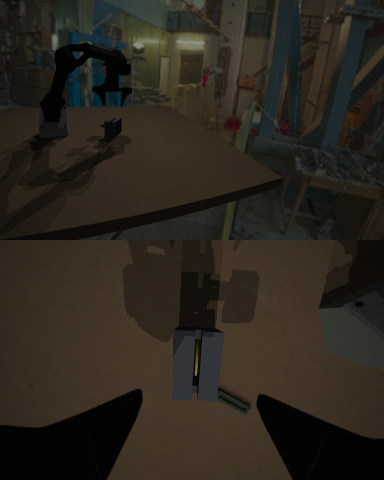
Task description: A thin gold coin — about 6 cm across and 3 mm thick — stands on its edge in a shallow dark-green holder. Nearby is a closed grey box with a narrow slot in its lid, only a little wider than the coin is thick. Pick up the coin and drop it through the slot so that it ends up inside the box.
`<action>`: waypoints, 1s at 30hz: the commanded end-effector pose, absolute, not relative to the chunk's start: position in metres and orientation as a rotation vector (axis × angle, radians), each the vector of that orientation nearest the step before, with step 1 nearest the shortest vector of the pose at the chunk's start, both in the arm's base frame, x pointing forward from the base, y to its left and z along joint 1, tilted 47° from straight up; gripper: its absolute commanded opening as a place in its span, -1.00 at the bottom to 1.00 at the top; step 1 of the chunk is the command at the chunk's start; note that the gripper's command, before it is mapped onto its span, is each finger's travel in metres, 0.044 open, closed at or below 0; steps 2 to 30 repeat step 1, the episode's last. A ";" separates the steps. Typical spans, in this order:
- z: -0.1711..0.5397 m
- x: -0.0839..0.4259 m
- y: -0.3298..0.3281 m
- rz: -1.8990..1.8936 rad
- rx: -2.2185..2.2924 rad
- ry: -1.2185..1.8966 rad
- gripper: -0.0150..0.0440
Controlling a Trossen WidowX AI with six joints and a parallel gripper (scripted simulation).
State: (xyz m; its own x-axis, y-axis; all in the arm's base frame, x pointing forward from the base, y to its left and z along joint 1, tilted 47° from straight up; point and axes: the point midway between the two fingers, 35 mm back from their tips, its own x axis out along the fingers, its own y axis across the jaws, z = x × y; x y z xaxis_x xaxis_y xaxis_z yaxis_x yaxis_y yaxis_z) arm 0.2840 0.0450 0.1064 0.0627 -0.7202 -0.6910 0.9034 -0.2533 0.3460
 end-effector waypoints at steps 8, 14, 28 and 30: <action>0.106 0.283 0.046 -1.570 0.959 0.258 1.00; 0.106 0.283 0.046 -1.570 0.959 0.258 1.00; 0.106 0.283 0.046 -1.570 0.959 0.258 1.00; 0.106 0.283 0.046 -1.570 0.959 0.258 1.00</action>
